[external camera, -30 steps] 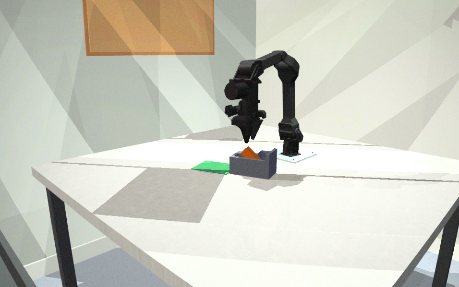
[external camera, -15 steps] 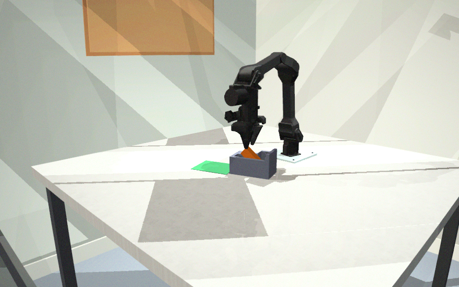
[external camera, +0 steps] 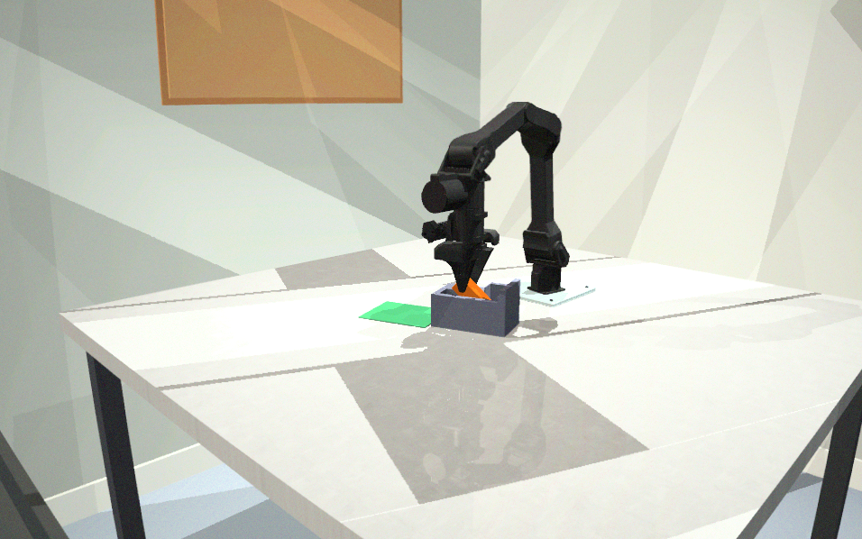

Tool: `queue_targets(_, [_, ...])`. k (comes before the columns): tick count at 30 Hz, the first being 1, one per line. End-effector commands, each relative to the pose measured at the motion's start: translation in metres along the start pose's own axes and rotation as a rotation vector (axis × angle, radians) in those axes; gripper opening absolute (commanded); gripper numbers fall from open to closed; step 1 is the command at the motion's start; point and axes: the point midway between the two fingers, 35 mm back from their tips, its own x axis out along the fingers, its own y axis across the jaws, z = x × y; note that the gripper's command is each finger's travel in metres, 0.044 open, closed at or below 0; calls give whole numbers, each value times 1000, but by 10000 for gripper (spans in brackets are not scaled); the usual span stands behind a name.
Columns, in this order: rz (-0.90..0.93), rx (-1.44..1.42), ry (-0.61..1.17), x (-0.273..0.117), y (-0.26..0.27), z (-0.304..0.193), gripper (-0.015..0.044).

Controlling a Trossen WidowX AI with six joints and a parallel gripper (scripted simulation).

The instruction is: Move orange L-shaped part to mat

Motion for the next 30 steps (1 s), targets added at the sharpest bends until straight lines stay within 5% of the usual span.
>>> queue_targets(1, [-3,4,-2,8,-1,0,280])
queue_targets(5, [-3,4,-2,10,-2,0,280])
queue_targets(10, [-2,0,0,7,-1,0,149])
queue_targets(20, [-2,0,0,7,-1,0,82])
queue_targets(23, [-2,0,0,7,-1,0,3])
queue_targets(30, [-2,0,0,5,-1,0,0])
